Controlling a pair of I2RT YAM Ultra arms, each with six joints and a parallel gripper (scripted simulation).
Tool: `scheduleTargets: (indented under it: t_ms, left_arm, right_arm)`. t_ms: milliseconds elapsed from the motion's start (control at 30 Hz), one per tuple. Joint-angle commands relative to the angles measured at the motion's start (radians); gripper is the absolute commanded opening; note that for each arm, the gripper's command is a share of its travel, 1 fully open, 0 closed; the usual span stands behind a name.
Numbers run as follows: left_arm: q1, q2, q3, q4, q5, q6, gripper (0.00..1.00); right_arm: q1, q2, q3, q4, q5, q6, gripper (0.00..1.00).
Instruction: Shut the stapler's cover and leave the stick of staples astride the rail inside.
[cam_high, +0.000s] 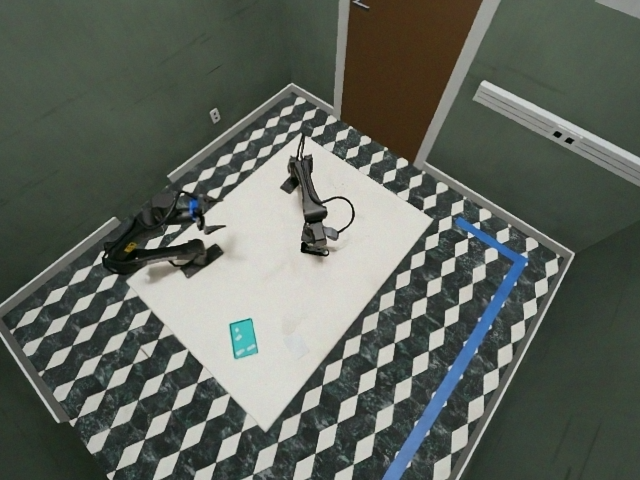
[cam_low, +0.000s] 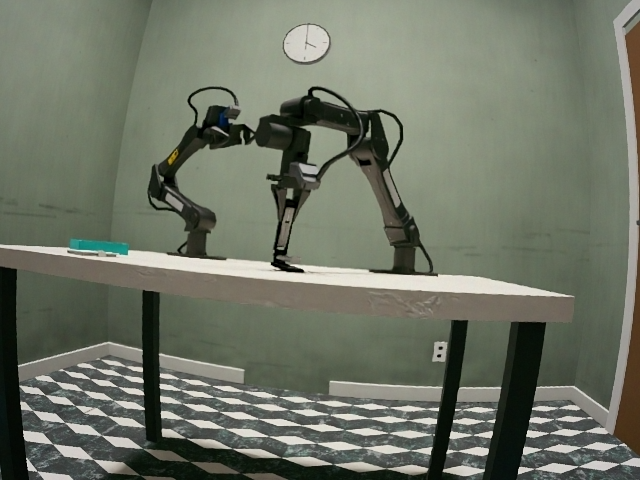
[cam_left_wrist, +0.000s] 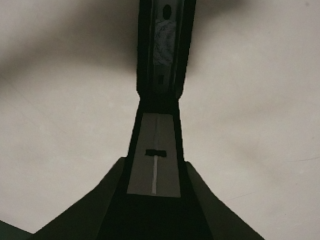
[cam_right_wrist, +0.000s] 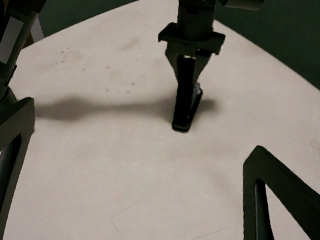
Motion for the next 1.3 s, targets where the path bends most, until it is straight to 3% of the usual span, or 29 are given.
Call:
scheduleTargets:
  t_ms: [0,333,500,1133,1167,1267]
  left_arm:
    - [0.005,-0.002,0.037,-0.009,0.017,0.023,0.0]
    - [0.003,-0.004,0.039,-0.011,0.016,0.021,0.0]
    - [0.003,-0.004,0.039,-0.011,0.012,0.02,0.53]
    - [0.007,-0.042,0.028,-0.01,0.01,0.016,0.53]
    - [0.006,-0.036,0.038,-0.01,0.012,0.019,0.64]
    - [0.005,-0.039,0.026,-0.011,0.011,0.018,0.64]
  right_arm:
    - [0.01,0.0,0.02,-0.02,0.007,0.0,1.0]
    - [0.01,0.0,0.02,-0.02,0.007,0.0,1.0]
    - [0.01,0.0,0.02,-0.02,0.007,0.0,1.0]
    - [0.01,0.0,0.02,-0.02,0.007,0.0,1.0]
    - [0.01,0.0,0.02,-0.02,0.007,0.0,1.0]
    - [0.01,0.0,0.02,-0.02,0.007,0.0,1.0]
